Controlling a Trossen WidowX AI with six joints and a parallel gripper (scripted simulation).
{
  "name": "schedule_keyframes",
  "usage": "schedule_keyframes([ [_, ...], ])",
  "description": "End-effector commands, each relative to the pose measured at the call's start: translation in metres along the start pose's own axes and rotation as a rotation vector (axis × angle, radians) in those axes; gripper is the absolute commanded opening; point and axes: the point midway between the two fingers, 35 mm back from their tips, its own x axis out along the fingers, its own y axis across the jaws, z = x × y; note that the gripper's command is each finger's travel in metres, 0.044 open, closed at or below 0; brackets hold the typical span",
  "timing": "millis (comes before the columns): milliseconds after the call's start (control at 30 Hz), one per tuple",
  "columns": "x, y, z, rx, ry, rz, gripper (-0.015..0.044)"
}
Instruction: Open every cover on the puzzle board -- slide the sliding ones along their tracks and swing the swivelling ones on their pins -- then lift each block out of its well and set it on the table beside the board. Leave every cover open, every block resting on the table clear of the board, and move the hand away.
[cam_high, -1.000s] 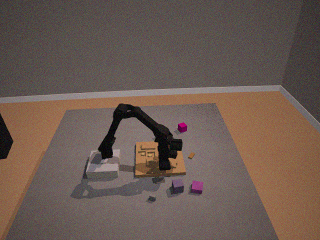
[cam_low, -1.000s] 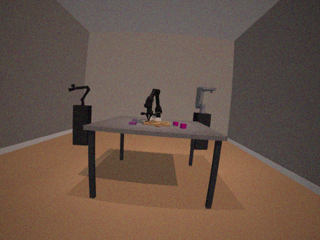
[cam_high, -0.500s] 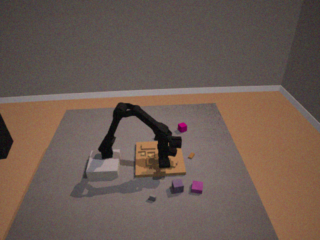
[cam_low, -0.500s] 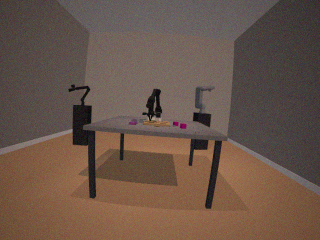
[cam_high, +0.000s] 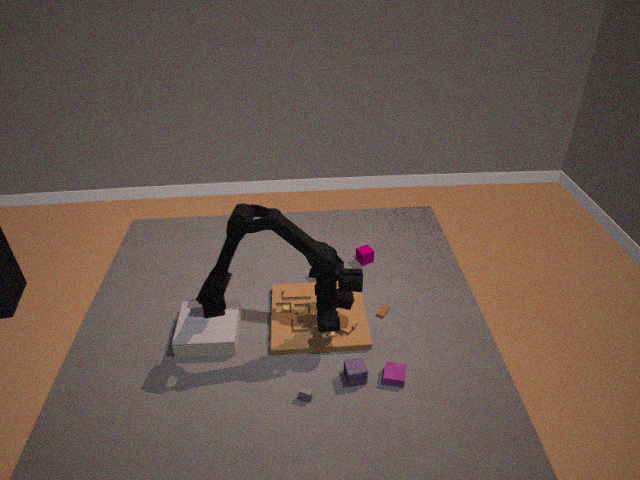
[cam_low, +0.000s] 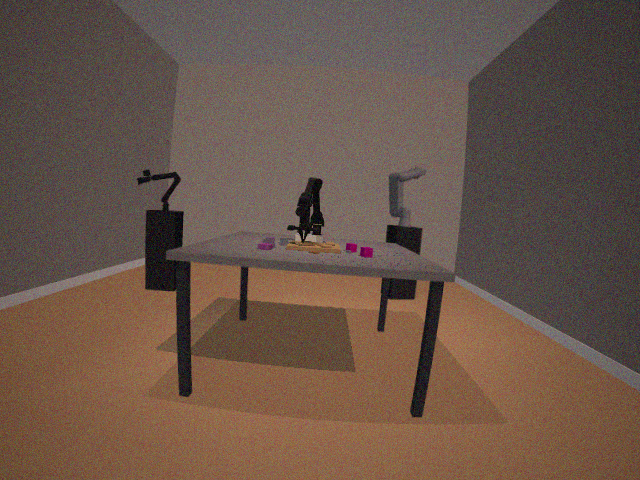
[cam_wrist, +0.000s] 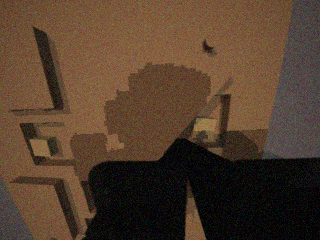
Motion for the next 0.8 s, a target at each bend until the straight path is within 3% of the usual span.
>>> schedule_keyframes([
  [0, 0.002, 0.005, -0.001, 0.002, 0.004, 0.003, 0.0],
  [767, 0.001, 0.028, 0.01, 0.002, 0.003, 0.005, 0.0],
])
